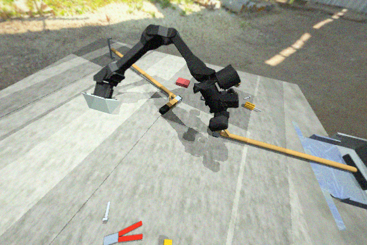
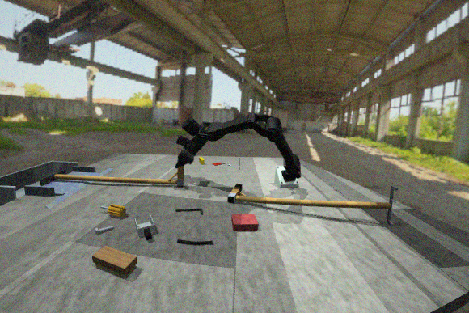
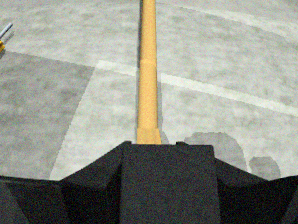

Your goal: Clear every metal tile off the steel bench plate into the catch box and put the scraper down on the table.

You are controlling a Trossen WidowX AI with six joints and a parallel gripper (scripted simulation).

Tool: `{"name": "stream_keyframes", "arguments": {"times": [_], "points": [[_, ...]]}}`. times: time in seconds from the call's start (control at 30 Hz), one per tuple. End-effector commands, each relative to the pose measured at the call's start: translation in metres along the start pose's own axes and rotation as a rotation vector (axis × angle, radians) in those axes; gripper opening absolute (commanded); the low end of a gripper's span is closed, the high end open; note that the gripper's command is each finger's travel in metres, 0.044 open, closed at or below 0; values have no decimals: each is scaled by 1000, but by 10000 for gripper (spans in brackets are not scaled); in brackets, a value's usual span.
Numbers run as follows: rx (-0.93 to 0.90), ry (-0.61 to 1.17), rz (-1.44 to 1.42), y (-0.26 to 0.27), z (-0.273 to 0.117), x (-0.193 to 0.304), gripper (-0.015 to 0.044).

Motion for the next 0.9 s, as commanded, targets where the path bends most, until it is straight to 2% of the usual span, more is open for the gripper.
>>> {"name": "stream_keyframes", "arguments": {"times": [0.0,0.87], "points": [[0,0,0,0,-1,0,0],[1,-4,1,-1,-5,3,0]]}}
Point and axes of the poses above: the point midway between the two fingers, 35 mm back from their tips, its own z axis out along the fingers, its own y axis across the jaws, x = y × z, the point moved 2 cm from there along -z, back along the fingers, and after that the axes turned 14 degrees about z, right-handed, at the moved point
